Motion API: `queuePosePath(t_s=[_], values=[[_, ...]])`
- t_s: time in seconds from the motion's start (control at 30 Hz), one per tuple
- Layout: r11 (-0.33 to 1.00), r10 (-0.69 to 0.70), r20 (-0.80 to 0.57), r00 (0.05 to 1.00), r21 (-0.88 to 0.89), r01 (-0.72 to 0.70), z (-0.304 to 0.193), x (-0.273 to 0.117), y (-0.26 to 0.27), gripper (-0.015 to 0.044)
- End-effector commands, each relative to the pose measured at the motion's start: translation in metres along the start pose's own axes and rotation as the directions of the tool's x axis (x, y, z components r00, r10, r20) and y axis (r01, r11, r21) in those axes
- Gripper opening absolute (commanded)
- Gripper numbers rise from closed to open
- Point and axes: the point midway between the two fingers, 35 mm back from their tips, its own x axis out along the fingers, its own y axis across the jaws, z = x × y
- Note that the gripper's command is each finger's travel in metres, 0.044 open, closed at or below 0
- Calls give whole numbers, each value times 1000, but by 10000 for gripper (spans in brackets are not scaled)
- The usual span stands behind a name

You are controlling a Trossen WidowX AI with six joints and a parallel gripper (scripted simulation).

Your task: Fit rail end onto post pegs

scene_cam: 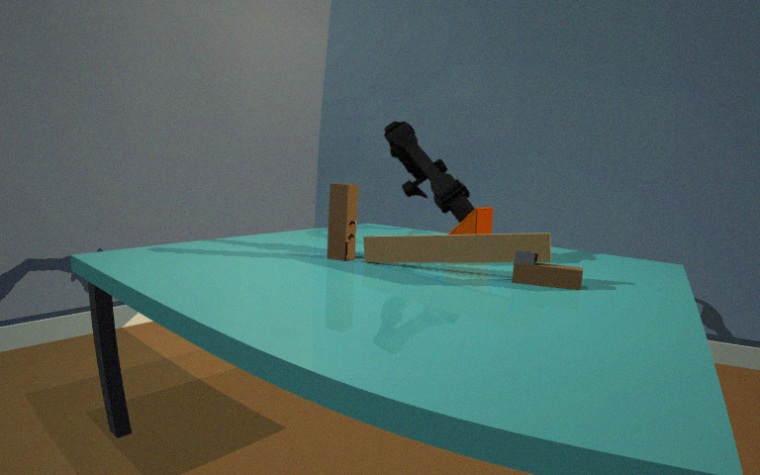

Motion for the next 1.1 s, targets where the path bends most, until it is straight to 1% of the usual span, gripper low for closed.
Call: queuePosePath(t_s=[0.0, 0.03, 0.1, 0.17, 0.47, 0.73, 0.93, 1.07], values=[[1000, 0, 2, 1000, -4, 0, 0, -1, 0, 426], [1000, 2, 10, 1000, -14, -2, 2, -2, 0, 440], [999, 9, 36, 999, -54, -7, 7, -9, 2, 440], [994, 37, 49, 998, -105, -32, 6, -17, 17, 440], [931, 220, 26, 975, -304, -202, -24, -61, 118, 440], [811, 383, -13, 924, -475, -343, -62, -117, 195, 440], [693, 491, -51, 870, -581, -426, -93, -164, 238, 440], [625, 560, -73, 826, -617, -478, -110, -192, 262, 440]])
